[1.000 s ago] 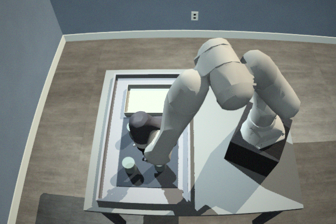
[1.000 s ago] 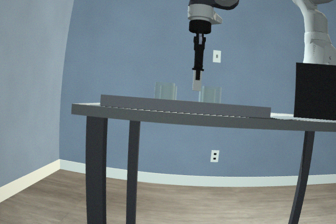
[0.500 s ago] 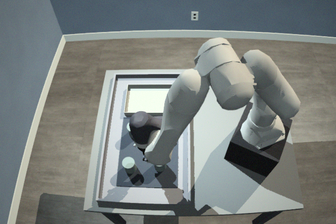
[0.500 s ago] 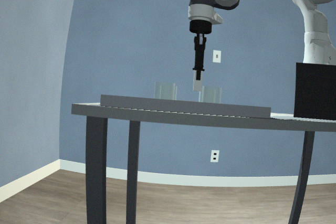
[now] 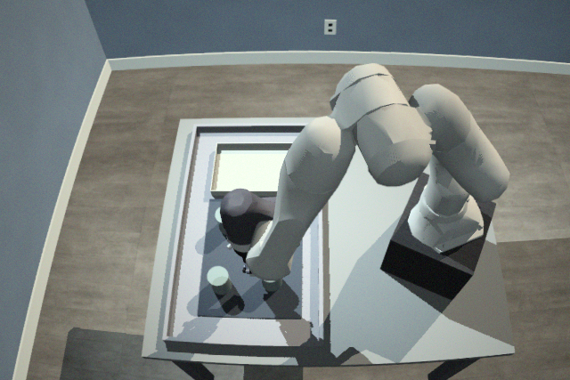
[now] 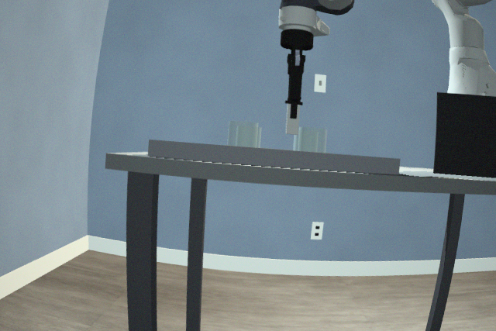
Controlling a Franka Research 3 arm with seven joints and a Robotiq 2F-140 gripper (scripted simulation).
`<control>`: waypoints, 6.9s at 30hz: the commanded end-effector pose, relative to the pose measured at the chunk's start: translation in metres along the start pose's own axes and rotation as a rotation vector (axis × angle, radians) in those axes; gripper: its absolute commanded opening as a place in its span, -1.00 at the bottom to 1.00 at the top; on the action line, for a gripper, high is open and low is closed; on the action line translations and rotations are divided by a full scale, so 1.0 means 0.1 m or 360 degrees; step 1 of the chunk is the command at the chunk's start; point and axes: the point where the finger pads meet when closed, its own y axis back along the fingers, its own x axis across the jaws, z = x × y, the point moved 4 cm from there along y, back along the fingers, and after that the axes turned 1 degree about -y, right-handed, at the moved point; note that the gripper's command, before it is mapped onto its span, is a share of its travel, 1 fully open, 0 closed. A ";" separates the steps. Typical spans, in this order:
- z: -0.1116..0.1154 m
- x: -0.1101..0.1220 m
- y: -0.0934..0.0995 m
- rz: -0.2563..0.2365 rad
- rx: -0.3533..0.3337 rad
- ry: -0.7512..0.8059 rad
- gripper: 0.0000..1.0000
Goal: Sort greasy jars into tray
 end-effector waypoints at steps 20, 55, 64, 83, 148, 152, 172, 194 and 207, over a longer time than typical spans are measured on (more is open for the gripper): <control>-0.02 0.00 0.01 0.0002 -0.0005 0.0001 -1.00; -0.06 0.00 0.04 0.0002 -0.0005 0.0001 -1.00; -0.07 0.00 0.04 0.0002 -0.0005 0.0001 -1.00; -0.10 0.00 0.06 0.0002 -0.0005 0.0001 -1.00; 0.15 0.00 0.01 0.0002 -0.0005 0.0001 -1.00; 0.15 0.00 0.01 0.0002 -0.0005 0.0001 -1.00; 0.15 0.00 0.01 0.0002 -0.0005 0.0001 -1.00; 0.15 0.00 0.01 0.0002 -0.0005 0.0001 1.00; 0.15 0.00 0.01 0.0002 -0.0005 0.0001 1.00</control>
